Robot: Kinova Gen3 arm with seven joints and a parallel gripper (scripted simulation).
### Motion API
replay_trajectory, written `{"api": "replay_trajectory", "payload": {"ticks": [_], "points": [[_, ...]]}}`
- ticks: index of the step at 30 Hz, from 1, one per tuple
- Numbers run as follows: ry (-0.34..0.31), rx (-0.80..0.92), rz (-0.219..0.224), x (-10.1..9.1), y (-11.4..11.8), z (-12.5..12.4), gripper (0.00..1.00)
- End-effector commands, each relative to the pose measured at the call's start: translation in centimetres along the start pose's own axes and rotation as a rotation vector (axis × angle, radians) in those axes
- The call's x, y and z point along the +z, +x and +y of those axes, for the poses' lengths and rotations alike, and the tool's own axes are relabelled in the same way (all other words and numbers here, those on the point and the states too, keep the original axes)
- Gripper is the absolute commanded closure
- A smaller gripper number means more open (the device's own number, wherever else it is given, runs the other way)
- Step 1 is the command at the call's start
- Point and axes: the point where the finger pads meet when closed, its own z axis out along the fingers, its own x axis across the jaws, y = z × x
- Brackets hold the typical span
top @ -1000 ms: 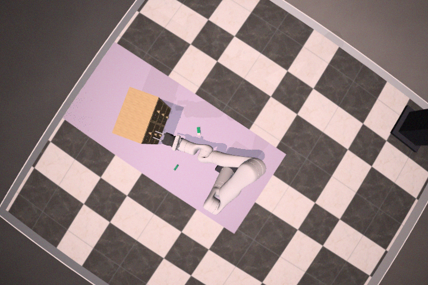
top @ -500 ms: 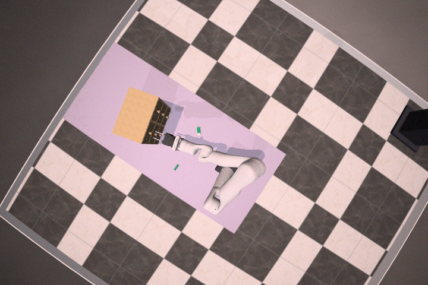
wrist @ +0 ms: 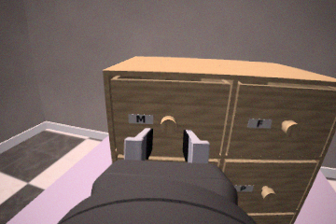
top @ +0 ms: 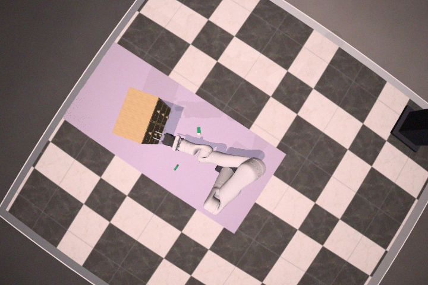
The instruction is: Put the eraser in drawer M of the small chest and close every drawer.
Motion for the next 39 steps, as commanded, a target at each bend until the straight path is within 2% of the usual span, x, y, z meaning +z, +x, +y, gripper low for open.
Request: {"api": "replay_trajectory", "payload": {"ticks": [1,29,39], "points": [[0.001,-0.002,-0.001,0.02,-0.22,-0.02,0.33],[0.001,-0.002,-0.001,0.02,-0.22,-0.06,0.33],[0.004,-0.006,0.003,0.58,0.09,-0.48,0.33]]}}
